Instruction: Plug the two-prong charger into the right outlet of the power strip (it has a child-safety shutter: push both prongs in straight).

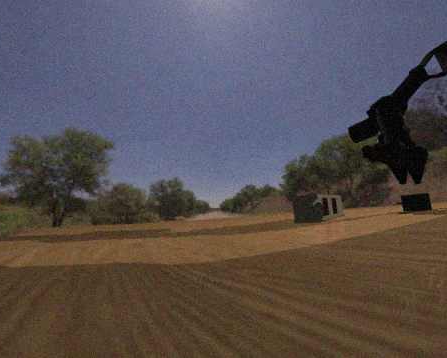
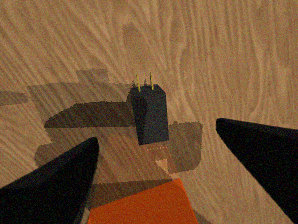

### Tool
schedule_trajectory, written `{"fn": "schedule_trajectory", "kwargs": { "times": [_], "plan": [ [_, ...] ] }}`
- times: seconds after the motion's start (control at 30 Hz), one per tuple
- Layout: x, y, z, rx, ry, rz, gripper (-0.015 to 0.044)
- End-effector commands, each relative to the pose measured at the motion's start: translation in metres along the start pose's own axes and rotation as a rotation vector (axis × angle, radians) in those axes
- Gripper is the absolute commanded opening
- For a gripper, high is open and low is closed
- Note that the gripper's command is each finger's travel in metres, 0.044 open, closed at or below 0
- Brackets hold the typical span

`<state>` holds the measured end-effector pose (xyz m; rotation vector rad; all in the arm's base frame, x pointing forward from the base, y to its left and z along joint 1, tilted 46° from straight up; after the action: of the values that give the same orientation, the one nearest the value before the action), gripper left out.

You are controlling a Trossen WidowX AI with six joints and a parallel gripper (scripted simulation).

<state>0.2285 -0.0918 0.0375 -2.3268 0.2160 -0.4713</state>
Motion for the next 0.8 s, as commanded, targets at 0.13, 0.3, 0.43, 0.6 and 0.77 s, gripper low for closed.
{"fn": "schedule_trajectory", "kwargs": {
  "times": [0.13,0.3,0.43,0.6,0.77],
  "plan": [
    [-0.004,0.011,0.000,0.002,-0.012,0.013,0.0440],
    [-0.003,0.015,0.001,0.002,-0.012,0.013,0.0440],
    [-0.002,0.022,0.001,0.003,-0.012,0.014,0.0440],
    [-0.002,0.030,0.002,0.003,-0.012,0.014,0.0440],
    [-0.001,0.038,0.002,0.003,-0.012,0.014,0.0440]
  ]
}}
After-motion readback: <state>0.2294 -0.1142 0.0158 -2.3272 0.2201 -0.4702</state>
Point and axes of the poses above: the point midway between the two fingers, 35 mm back from their tips, its own y axis out along the fingers, its own z axis across the jaws, x = y × z, the point moved 4 cm from there along -y, back along the fingers, and after that the axes turned 12 degrees about y, right-handed, at the moved point
